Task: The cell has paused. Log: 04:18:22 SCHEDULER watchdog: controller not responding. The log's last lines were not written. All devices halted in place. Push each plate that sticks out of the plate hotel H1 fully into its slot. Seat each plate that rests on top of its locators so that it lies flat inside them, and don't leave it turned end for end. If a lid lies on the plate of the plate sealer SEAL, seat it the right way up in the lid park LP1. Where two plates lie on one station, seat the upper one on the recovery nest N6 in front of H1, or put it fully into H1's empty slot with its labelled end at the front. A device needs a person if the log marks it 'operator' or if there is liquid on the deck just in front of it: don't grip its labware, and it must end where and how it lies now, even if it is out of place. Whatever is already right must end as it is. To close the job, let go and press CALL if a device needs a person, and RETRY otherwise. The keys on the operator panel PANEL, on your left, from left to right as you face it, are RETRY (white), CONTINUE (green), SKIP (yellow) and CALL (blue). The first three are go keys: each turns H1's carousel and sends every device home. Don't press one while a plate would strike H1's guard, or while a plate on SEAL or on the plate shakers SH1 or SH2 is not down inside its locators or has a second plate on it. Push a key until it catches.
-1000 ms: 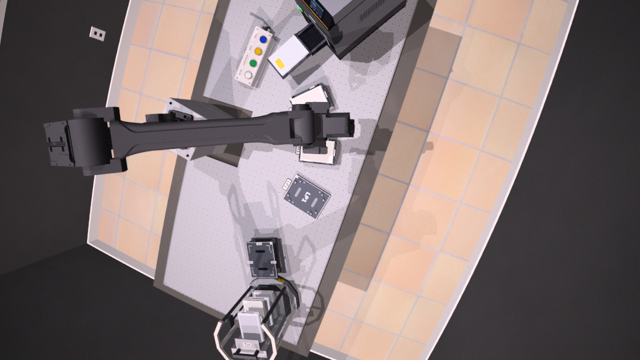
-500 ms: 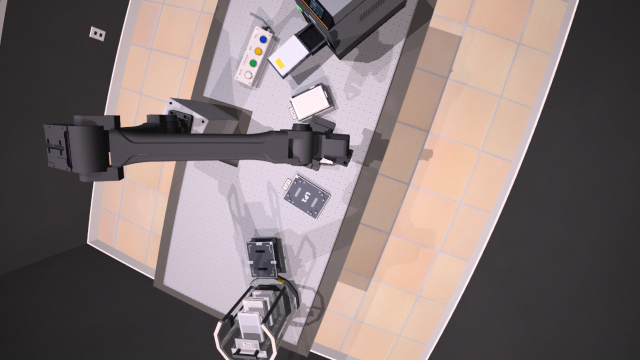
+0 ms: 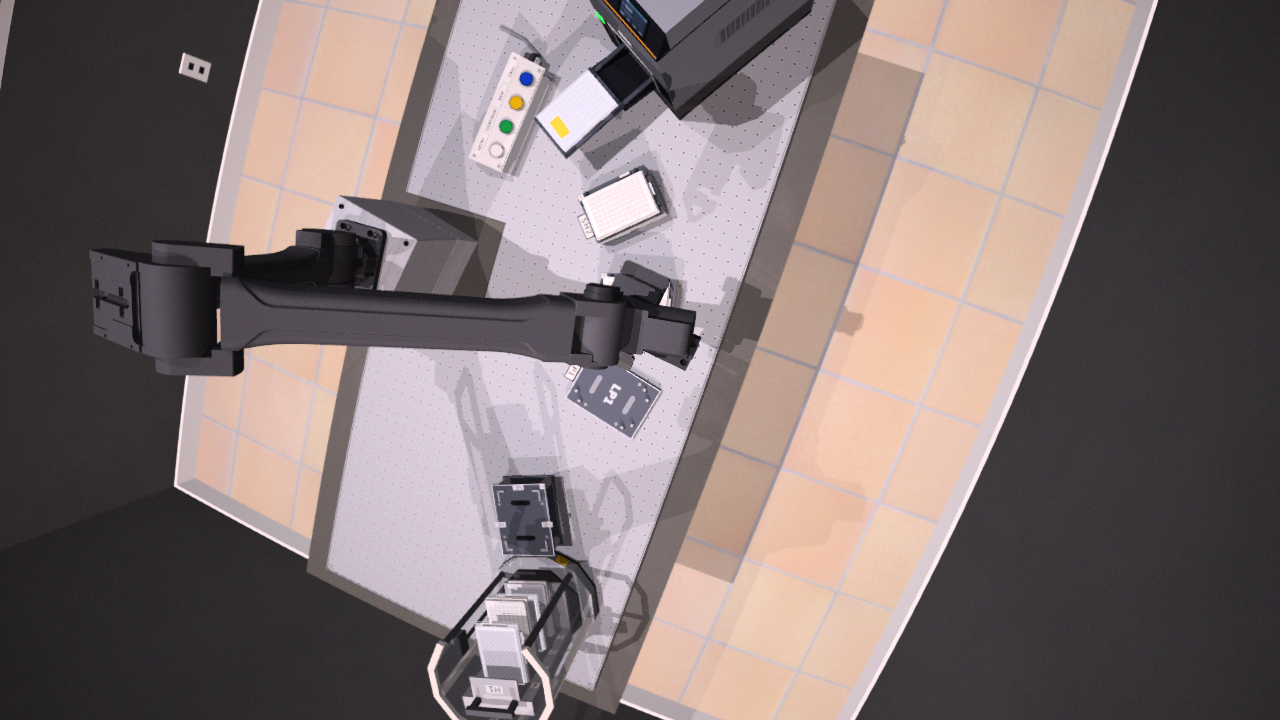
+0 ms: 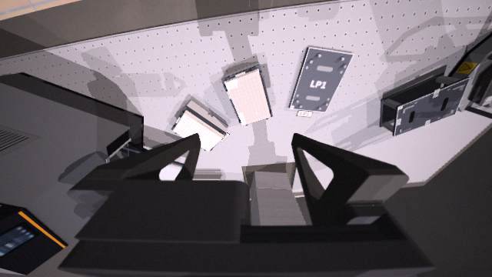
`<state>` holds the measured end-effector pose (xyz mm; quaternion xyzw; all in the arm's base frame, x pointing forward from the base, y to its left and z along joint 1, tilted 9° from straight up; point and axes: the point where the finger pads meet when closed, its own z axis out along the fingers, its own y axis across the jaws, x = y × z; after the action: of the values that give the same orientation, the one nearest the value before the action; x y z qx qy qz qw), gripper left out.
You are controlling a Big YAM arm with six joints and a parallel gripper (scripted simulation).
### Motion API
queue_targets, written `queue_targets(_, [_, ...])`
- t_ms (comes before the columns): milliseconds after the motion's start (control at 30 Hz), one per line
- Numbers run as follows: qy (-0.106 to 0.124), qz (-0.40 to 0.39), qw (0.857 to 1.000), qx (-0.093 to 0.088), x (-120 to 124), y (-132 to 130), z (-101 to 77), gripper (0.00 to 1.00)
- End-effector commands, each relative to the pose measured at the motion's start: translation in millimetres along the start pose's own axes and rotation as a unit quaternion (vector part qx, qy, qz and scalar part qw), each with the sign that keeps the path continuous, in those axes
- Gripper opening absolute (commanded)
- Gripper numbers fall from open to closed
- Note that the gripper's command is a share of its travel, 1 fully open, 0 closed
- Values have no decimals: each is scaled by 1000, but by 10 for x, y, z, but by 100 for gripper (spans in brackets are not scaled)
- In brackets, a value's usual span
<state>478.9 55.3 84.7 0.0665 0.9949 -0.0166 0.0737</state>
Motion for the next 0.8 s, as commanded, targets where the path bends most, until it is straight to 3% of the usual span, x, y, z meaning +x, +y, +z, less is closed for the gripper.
queue_targets(0, [-32,-3,999,-10,-330,-94,-265,100])
queue_targets(267, [-21,-4,1000,-7,-373,-289,-163,100])
queue_targets(633, [-27,-4,1000,-6,-508,-649,-218,100])
queue_targets(767, [-20,-4,1000,-5,-518,-713,-151,100])
